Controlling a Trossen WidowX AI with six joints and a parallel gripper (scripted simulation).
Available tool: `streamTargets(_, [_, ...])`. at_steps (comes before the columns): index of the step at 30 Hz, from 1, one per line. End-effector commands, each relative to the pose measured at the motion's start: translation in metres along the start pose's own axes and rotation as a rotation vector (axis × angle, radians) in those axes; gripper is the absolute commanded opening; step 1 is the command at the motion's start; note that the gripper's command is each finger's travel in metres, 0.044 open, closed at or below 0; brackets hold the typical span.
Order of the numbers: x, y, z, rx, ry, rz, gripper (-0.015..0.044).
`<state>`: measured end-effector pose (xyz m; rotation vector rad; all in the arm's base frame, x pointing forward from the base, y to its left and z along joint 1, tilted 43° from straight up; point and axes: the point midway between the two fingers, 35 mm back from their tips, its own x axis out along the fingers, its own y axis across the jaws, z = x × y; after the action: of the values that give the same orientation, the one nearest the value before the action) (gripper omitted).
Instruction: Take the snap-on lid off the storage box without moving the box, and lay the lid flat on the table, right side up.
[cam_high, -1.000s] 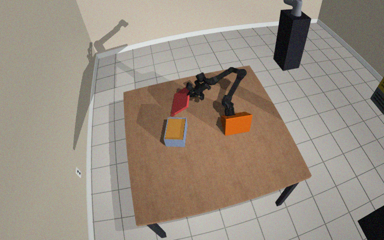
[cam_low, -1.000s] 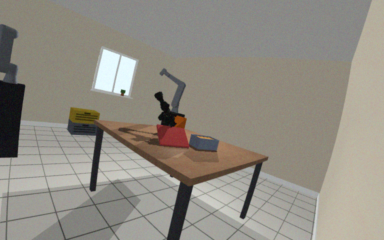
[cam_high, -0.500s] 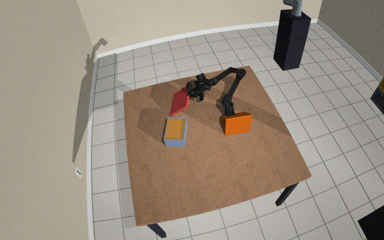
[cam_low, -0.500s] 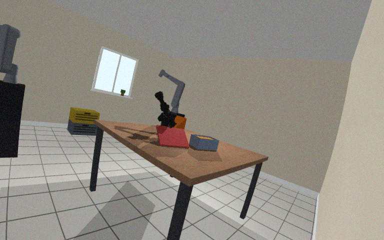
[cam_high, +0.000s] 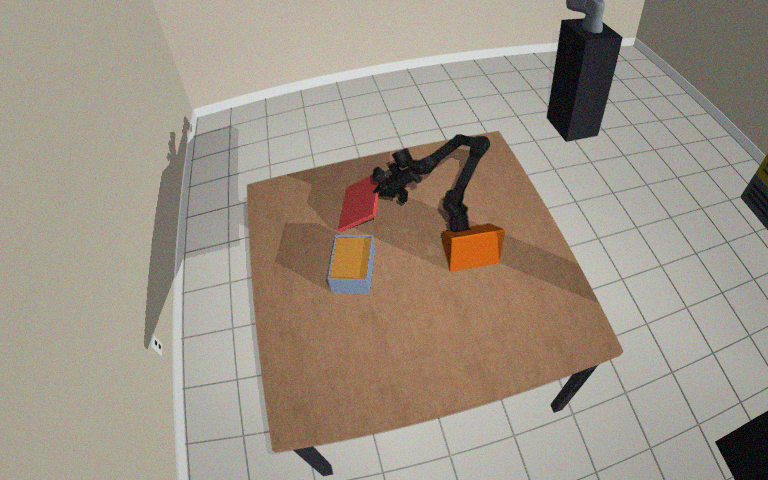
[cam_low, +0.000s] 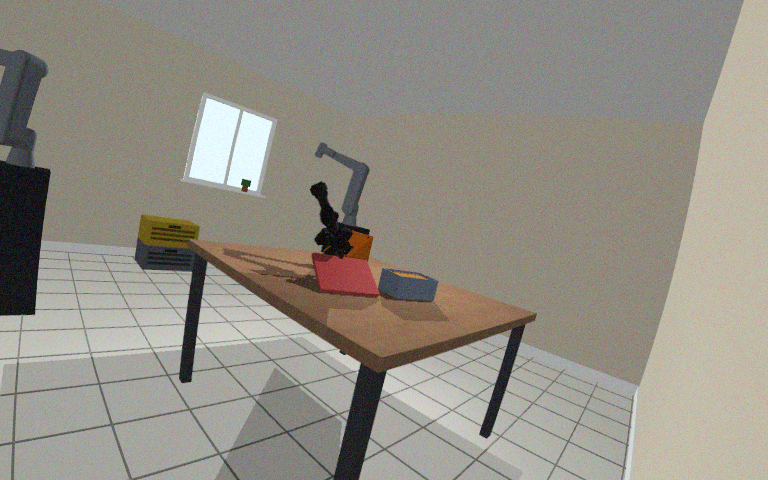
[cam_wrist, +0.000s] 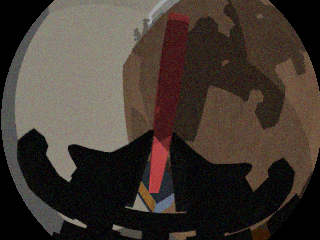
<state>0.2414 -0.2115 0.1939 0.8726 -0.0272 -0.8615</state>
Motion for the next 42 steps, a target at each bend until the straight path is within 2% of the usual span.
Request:
streamTargets(1, [0.004, -0.012, -0.004, -0.003, 0.009, -0.031, 0.0000])
streamTargets(42, [0.024, -0.038, -0.004, -0.005, 0.008, -0.032, 0.0000])
